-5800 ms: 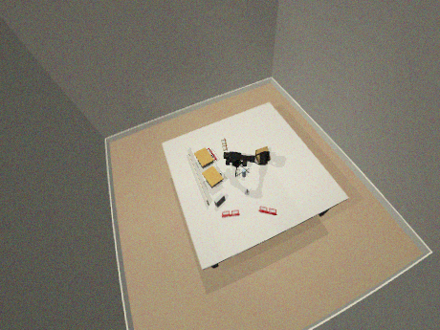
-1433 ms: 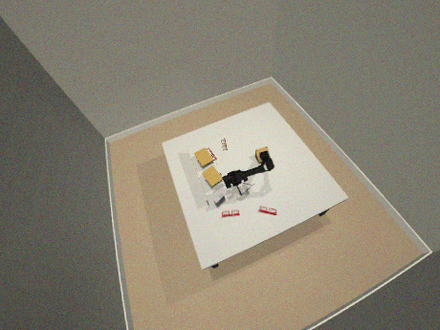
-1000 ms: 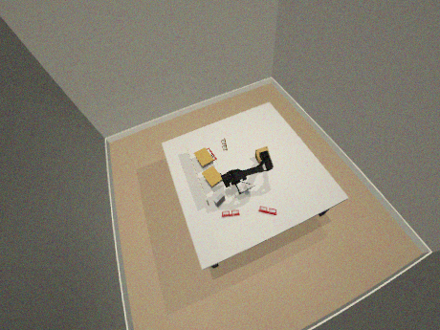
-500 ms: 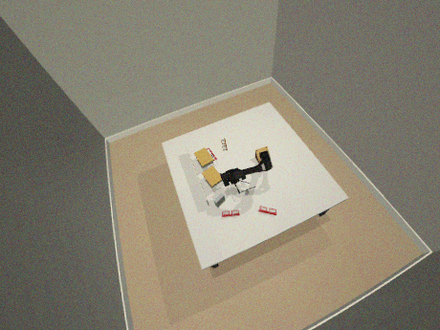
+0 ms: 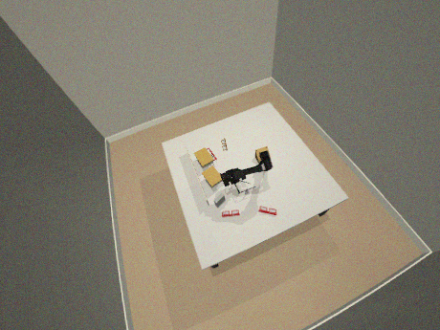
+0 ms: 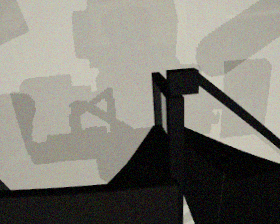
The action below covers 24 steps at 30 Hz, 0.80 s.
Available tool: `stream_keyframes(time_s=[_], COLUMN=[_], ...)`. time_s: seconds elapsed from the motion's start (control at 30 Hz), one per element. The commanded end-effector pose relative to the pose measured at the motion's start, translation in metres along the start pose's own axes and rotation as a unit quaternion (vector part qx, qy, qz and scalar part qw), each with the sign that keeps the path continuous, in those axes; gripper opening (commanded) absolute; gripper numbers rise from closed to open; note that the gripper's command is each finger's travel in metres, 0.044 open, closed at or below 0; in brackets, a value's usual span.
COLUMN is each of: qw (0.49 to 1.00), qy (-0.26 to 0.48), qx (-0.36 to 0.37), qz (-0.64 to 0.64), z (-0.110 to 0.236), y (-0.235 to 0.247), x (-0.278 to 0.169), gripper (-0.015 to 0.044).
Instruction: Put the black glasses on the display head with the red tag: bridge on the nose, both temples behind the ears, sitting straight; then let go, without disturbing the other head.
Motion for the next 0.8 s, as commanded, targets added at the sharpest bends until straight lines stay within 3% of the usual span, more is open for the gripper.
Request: stream_keyframes(time_s=[0.0,0.3,0.77], qw=[1.0,1.0,1.0], qy=[0.002,0.002,0.001], qx=[0.001,0.001,0.0], qz=[0.0,0.0,0.0], z=[0.0,0.005,0.06], y=[0.0,-0.001,-0.002], x=[-0.004,-0.01,-0.012], gripper=[0.0,0.0,0.0])
Point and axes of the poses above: the point midway between the two fingers, 35 mm back from their tips, its own z axis back along the fingers, its own y axis across the jaws, x = y × z, the point moved 9 cm from there along z, back along the fingers, and after that the axes turned 10 degrees about -z, right-handed, at the moved point
